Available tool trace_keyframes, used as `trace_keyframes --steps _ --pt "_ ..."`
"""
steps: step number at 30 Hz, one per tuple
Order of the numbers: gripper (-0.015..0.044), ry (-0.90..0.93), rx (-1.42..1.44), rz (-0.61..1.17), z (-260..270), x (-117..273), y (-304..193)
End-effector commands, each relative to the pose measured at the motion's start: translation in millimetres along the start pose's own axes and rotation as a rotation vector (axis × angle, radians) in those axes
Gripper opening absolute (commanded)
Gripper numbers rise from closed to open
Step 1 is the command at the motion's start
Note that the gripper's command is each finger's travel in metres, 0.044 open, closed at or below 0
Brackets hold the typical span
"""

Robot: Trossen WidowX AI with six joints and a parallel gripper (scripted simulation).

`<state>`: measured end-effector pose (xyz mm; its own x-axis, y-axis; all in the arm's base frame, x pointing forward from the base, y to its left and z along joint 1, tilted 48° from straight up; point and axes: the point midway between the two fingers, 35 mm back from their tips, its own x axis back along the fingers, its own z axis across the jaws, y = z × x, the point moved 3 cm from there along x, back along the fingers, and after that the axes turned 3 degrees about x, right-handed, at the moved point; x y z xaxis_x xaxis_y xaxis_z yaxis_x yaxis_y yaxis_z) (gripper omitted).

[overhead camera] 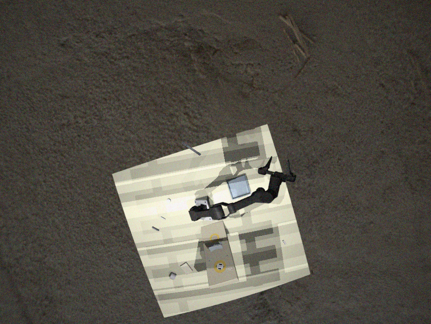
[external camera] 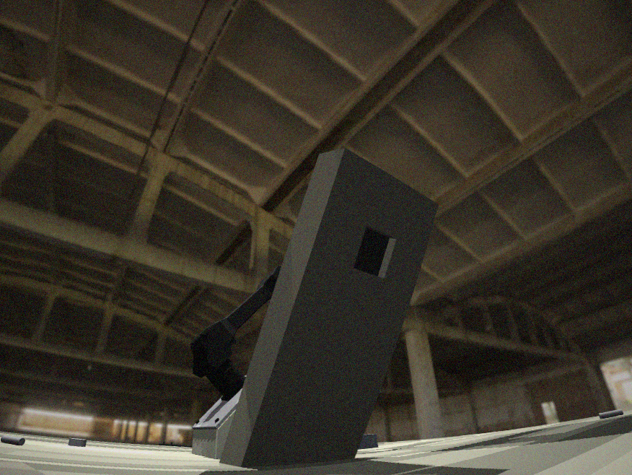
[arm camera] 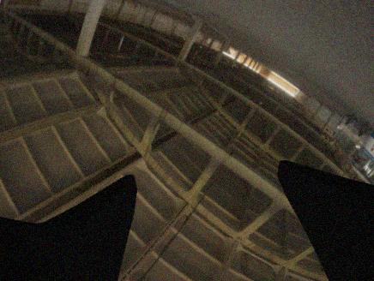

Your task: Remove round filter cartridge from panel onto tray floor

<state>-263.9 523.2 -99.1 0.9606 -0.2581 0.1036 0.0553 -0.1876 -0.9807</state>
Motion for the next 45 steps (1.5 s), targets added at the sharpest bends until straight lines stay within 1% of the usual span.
trace_keyframes --steps 1,3,6,11,12,17,22,29,32,37,41,45 --pt "0.0374 0.009 -0.019 -0.001 2 1 -1" --pt "0.0321 0.079 -0.172 -0.007 14 10 -9" --pt "0.0243 0.242 -0.518 0.012 39 33 -26" --pt "0.0111 0.511 -1.072 0.142 73 81 -50" --pt "0.0102 0.550 -1.150 0.172 77 89 -53" --pt "0.0102 0.721 -1.500 0.350 92 128 -66" --pt "0.0102 0.856 -1.782 0.561 99 166 -75" --pt "0.0102 1.009 -2.110 0.937 99 223 -82" --pt "0.0102 1.054 -2.228 1.149 96 248 -86" --pt "0.0102 1.082 -2.366 1.556 86 290 -93" --pt "0.0102 1.054 -2.411 1.912 75 321 -97" --pt "0.0102 0.973 -2.389 2.292 60 353 -101"
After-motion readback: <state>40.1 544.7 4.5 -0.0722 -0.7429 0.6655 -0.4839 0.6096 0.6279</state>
